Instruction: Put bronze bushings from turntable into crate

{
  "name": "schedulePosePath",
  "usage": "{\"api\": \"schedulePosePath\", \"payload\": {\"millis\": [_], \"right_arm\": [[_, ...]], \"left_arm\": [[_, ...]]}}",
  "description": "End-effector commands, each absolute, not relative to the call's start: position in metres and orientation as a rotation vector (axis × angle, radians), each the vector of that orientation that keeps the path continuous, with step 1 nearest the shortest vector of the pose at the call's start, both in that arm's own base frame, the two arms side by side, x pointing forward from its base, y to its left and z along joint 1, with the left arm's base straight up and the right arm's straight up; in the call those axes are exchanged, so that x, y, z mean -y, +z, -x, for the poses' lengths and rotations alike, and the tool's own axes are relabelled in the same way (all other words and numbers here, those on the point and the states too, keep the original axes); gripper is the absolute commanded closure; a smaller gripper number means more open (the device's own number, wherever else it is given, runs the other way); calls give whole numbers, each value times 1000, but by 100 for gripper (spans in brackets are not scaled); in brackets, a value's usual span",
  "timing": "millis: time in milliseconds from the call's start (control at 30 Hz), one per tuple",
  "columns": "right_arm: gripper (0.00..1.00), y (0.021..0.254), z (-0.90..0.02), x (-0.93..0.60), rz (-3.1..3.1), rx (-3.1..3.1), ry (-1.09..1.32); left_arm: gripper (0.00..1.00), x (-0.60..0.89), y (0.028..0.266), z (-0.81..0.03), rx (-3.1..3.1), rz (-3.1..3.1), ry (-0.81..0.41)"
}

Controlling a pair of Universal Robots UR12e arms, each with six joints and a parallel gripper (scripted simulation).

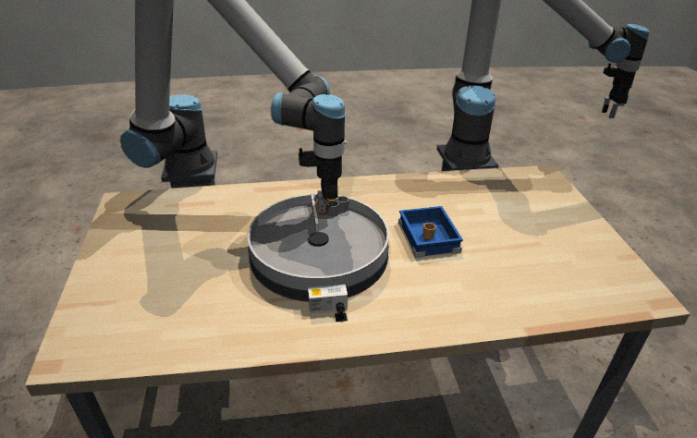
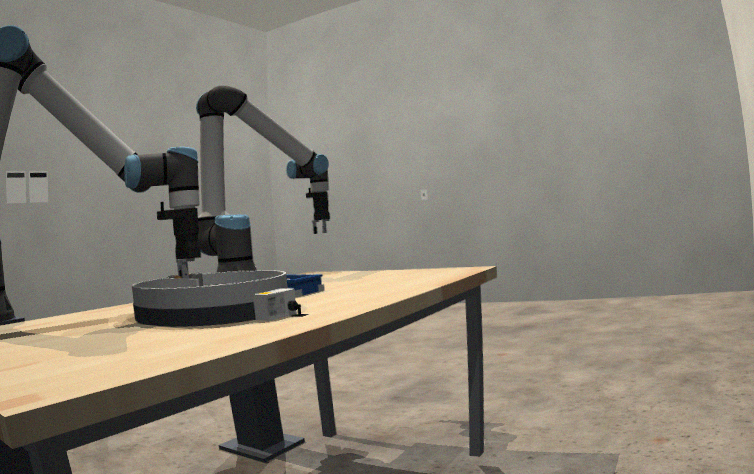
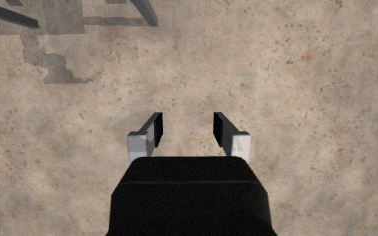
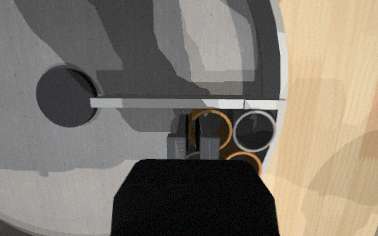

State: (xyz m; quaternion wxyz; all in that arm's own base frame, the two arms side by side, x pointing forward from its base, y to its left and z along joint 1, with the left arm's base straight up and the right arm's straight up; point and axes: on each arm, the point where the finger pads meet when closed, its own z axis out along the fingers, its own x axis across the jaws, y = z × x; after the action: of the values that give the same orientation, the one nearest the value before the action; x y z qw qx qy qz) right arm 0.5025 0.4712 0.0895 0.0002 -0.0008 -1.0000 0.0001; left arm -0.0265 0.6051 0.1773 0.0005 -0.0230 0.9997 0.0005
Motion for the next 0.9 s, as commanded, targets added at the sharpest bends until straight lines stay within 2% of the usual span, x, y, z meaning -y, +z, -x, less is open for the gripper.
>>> {"api": "schedulePosePath", "payload": {"millis": [0,533,867], "right_arm": [[100,89,-501,-472,1,3141,0],[100,91,-501,-472,1,3141,-1],[100,127,-502,-474,1,3143,-8]], "left_arm": [[0,-603,177,28,-3141,74,0],[0,-603,177,28,-3141,74,0],[0,-603,177,28,-3141,74,0]]}}
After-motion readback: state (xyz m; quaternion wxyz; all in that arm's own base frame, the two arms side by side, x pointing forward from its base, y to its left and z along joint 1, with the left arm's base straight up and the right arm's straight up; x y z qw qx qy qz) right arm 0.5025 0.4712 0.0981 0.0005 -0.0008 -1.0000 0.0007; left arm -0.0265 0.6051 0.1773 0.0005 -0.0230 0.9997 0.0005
